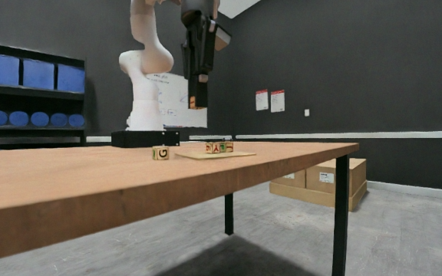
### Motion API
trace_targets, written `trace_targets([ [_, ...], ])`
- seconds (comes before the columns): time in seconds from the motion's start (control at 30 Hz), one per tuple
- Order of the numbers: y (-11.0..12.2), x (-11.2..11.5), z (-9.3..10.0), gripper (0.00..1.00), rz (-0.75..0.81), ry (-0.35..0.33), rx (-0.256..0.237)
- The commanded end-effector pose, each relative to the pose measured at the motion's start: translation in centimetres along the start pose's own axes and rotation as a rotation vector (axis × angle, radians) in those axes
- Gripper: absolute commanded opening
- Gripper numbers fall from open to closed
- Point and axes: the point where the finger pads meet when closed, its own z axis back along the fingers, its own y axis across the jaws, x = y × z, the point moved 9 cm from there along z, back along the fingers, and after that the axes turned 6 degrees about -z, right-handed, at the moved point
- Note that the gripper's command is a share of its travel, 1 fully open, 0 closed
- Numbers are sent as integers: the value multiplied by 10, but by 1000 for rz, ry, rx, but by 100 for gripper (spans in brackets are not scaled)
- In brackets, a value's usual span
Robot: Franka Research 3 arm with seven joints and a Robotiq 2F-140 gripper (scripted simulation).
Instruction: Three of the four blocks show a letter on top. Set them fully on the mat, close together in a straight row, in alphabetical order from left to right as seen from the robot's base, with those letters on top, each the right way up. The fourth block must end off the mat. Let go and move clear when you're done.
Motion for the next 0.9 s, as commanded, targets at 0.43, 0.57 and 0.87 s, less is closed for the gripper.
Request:
trace_targets([
  [0.43,1,0,-27,22,36,5,3],
  [0.57,1,0,-36,22,36,5,3],
  [0.87,1,-1,-79,22,36,5,3],
])
